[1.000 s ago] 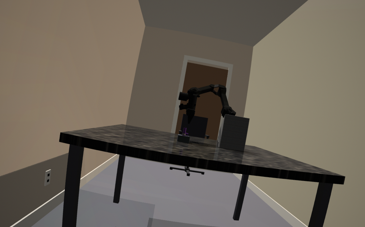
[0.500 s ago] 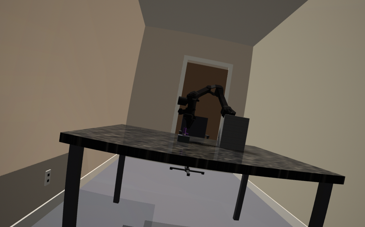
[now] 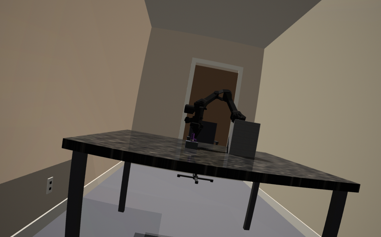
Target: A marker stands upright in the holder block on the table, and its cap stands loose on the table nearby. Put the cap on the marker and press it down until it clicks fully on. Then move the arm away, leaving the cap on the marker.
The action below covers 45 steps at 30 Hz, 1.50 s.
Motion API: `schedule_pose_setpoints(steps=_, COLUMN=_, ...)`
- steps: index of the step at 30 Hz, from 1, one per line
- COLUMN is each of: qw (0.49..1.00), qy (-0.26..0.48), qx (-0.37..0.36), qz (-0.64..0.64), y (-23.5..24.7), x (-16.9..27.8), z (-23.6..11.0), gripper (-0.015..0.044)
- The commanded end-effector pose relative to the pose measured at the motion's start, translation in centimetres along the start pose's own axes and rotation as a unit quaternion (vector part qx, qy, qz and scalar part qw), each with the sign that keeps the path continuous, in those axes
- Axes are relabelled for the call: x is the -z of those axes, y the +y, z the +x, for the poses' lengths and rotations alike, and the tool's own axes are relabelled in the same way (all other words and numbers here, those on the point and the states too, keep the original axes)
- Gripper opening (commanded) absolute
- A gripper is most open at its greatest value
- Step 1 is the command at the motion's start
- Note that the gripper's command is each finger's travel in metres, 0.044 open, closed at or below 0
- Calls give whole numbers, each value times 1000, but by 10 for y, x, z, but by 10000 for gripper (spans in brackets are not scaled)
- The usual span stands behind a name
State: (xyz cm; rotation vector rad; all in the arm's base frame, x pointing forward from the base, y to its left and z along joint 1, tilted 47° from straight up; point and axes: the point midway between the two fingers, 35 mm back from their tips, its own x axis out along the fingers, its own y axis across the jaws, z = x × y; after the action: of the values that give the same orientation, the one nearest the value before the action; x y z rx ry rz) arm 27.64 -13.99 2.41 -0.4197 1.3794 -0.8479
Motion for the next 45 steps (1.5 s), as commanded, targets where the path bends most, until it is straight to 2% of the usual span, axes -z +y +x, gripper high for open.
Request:
schedule_pose_setpoints(steps=1, qw=1000, qy=3, qx=2, qz=-7, y=2, x=1, z=8, gripper=243)
schedule_pose_setpoints(steps=26, qw=1000, qy=3, qx=3, qz=-7, y=1, x=2, z=45, gripper=243)
schedule_pose_setpoints(steps=28, qw=1000, qy=3, qx=3, qz=-7, y=1, x=2, z=45, gripper=191)
schedule_pose_setpoints(steps=41, qw=1000, qy=3, qx=3, qz=-7, y=1, x=2, z=45, gripper=104)
schedule_pose_setpoints(steps=45, qw=1000, qy=3, qx=3, qz=-7, y=1, x=1, z=39, gripper=0)
